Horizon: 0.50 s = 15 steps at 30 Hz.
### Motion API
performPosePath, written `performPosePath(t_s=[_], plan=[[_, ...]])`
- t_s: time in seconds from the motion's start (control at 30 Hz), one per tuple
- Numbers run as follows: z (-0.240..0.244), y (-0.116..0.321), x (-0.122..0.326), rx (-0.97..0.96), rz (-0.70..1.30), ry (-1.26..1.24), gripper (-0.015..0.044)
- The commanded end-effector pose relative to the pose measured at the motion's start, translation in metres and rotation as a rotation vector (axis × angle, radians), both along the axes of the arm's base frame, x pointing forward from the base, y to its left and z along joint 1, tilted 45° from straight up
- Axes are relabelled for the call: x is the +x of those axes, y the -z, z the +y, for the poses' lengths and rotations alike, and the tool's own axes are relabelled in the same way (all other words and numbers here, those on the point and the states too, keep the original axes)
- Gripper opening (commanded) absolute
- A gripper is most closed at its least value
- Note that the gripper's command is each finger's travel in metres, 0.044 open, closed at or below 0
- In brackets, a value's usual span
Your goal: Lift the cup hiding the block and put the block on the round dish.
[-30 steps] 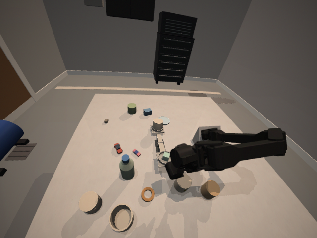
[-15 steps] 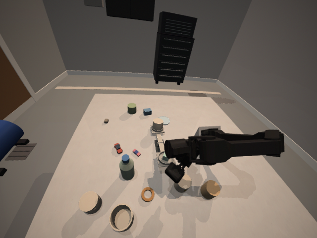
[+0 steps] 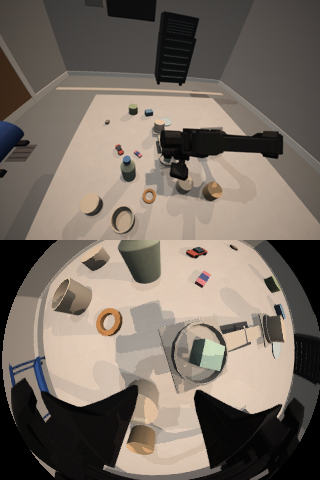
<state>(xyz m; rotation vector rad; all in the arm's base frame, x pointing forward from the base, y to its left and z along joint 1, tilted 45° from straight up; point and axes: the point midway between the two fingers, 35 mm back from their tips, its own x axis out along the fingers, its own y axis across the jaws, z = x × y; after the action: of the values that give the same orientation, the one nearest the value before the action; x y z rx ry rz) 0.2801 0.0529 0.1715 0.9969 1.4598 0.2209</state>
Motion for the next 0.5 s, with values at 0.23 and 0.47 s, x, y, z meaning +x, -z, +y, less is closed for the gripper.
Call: performPosePath(t_s=[0.23,0.47], plan=[[-0.015,0.008,0.007,-0.059,-0.243,-0.279,0.026],[-0.023,0.013,0.009,-0.093,-0.397,-0.463,0.026]])
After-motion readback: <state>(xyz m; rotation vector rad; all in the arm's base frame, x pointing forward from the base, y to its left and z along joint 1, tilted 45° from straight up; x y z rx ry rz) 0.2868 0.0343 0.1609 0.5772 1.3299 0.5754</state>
